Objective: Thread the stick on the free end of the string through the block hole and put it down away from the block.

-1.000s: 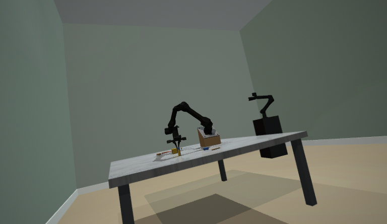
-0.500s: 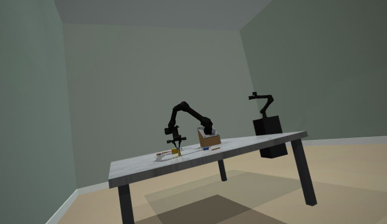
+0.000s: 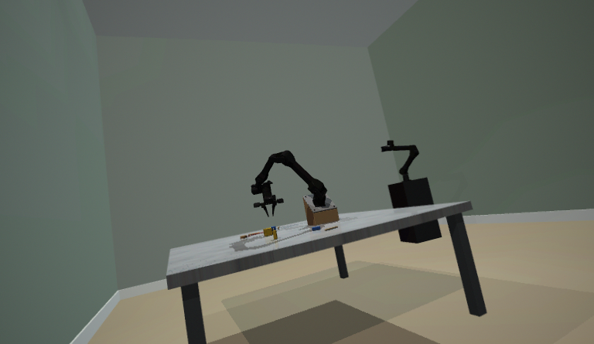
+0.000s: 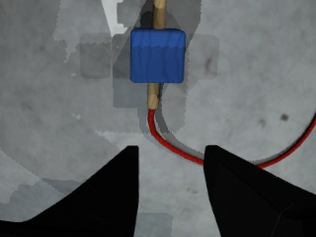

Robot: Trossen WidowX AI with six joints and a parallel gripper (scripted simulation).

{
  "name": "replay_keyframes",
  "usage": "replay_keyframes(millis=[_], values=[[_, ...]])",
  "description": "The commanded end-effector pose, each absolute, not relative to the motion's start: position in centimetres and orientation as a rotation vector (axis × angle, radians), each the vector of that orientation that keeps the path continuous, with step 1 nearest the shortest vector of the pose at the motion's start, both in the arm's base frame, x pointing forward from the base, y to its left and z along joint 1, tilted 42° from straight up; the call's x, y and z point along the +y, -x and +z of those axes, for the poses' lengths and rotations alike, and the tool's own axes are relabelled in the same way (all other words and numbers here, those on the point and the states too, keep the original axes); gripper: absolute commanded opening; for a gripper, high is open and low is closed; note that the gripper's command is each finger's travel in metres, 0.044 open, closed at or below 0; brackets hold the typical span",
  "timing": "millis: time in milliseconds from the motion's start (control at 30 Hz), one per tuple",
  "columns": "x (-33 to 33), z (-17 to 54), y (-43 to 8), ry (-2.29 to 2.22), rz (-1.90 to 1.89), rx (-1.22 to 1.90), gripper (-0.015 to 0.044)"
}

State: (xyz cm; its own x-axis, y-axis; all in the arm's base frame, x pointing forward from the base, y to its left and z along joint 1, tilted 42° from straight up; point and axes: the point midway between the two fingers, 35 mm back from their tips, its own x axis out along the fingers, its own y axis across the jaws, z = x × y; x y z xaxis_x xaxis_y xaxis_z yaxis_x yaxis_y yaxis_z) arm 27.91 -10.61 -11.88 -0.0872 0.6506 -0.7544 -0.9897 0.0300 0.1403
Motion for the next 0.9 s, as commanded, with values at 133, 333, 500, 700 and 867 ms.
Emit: replay_keyframes(millis=[133, 333, 500, 700, 867], values=[[-10.0, -11.4, -28.1, 0.237, 1.266, 1.075, 0.0124], [-9.2, -10.8, -28.3, -0.203, 0.908, 1.390, 0.0124], [-8.5, -10.3, -28.3, -0.557, 0.572, 1.588, 0.0124], [-8.0, -9.8, -28.4, -0.774, 0.343, 1.684, 0.0124], [-7.6, -9.6, -28.4, -0.953, 0.139, 1.746, 0.0124]])
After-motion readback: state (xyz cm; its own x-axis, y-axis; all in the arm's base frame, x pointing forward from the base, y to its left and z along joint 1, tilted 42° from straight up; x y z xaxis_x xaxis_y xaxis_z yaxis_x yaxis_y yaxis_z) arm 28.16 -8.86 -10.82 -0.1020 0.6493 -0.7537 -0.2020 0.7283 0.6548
